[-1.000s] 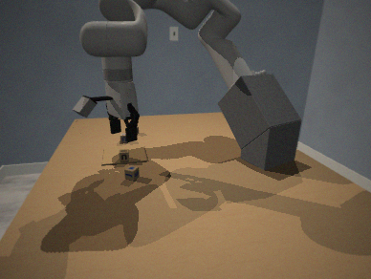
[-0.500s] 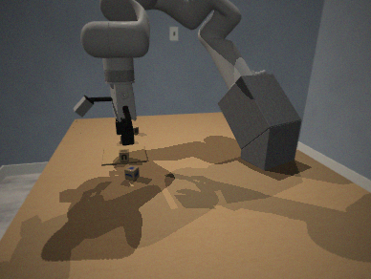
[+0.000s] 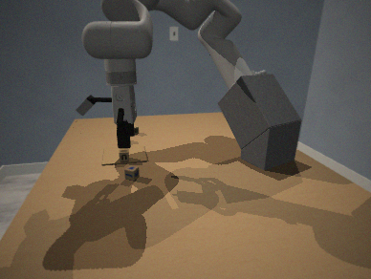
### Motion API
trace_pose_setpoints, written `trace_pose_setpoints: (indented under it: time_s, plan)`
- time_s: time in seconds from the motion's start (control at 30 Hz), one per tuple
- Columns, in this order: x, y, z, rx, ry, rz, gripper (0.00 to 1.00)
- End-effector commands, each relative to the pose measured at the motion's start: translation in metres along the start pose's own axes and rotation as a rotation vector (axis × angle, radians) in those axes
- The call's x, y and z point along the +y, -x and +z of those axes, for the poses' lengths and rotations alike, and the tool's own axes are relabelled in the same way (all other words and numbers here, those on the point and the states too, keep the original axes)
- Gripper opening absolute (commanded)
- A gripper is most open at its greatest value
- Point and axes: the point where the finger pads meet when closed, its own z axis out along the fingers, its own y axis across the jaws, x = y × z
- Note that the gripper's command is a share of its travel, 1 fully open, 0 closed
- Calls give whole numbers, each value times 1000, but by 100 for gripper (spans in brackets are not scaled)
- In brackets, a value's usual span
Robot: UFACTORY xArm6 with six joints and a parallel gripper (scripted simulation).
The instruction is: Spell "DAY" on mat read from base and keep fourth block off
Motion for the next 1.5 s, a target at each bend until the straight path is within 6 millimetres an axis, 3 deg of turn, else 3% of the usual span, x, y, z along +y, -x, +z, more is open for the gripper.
trace_pose_setpoints:
  time_s: [0.0, 0.43, 0.73, 0.77, 1.47]
  plan:
    - [-7, 2, -1, 12, -1, 132, 100]
    - [-21, 9, 1, 12, -2, 409, 100]
    - [-23, 10, 1, 12, -2, 456, 100]
    - [-23, 10, 1, 12, -2, 456, 69]
    - [-23, 10, 1, 12, -2, 456, 69]
